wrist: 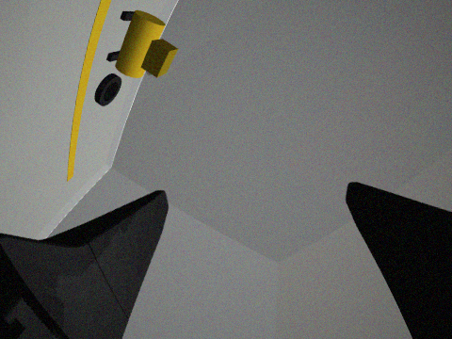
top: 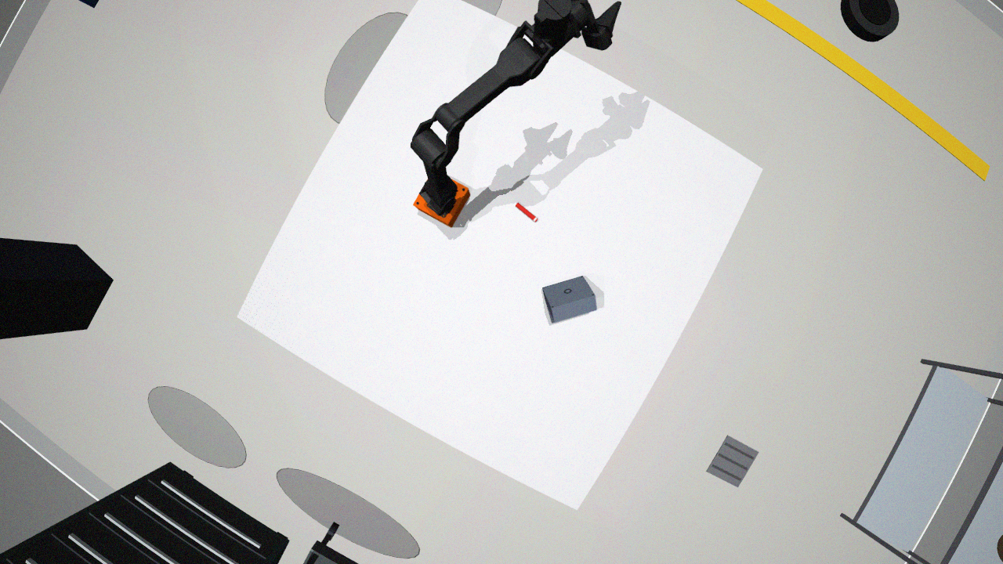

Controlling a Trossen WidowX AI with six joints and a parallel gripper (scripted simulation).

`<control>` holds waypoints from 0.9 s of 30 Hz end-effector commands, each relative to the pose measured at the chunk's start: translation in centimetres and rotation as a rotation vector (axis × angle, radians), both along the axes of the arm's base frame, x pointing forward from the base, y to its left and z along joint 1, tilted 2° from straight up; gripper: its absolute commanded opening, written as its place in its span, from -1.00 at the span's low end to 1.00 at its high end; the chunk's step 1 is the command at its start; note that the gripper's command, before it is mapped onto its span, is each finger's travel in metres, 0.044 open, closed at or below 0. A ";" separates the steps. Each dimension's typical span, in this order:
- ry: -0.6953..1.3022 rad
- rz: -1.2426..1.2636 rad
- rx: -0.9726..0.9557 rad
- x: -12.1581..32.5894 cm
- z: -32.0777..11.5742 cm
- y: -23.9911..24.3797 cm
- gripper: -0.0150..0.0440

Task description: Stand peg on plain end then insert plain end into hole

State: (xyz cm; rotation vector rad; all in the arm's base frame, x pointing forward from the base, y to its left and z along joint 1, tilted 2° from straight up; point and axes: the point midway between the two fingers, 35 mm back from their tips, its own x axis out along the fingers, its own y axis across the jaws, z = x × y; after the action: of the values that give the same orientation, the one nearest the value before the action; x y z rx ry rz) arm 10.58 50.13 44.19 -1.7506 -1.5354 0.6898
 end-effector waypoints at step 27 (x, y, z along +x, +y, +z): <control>0.846 -0.336 -0.174 10.4 -13.5 -4.2 1.00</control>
State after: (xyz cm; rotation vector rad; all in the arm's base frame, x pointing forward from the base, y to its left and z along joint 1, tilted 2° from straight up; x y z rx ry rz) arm 19.92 46.90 32.32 -1.5169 -0.7288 1.1756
